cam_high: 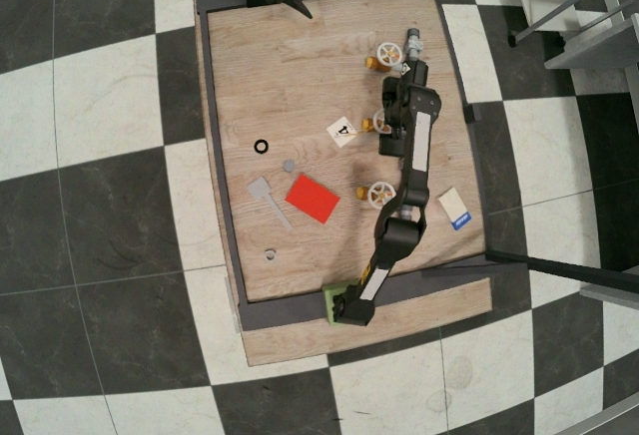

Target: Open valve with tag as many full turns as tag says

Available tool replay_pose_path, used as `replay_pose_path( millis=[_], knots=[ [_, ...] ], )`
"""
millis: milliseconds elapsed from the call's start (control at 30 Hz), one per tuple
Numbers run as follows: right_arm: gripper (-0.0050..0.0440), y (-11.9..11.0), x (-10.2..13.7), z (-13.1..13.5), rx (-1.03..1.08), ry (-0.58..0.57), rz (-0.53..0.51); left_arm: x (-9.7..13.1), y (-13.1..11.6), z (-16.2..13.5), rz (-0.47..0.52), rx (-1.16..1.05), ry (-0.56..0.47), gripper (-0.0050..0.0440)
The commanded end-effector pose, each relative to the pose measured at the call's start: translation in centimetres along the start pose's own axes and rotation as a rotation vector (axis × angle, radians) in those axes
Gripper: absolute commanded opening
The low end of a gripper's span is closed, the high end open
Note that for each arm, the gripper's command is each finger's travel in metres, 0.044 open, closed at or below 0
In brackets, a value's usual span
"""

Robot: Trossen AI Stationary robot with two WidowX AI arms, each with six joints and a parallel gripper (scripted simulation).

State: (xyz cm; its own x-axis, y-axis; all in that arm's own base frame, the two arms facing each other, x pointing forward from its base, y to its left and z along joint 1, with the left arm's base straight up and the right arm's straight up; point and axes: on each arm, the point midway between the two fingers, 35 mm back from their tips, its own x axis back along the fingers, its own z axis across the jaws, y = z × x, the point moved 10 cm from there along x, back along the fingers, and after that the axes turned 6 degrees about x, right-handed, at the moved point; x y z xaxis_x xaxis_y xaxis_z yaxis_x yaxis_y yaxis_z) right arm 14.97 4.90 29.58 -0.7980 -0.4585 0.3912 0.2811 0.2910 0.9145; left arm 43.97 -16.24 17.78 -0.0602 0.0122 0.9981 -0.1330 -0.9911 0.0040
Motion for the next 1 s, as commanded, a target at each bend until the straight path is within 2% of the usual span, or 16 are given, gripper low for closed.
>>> replay_pose_path(
  millis=[0,967],
  knots=[
    [0.0400,0.64,0.44,0.05,0.012,0.000,-0.029,1.81,-0.24,-0.24,-0.019,0.166,0.039,0.0294],
    [0.0400,0.64,0.44,0.05,0.012,0.000,-0.029,1.81,-0.25,-0.36,-0.033,1.057,0.030,0.0294]
  ],
)
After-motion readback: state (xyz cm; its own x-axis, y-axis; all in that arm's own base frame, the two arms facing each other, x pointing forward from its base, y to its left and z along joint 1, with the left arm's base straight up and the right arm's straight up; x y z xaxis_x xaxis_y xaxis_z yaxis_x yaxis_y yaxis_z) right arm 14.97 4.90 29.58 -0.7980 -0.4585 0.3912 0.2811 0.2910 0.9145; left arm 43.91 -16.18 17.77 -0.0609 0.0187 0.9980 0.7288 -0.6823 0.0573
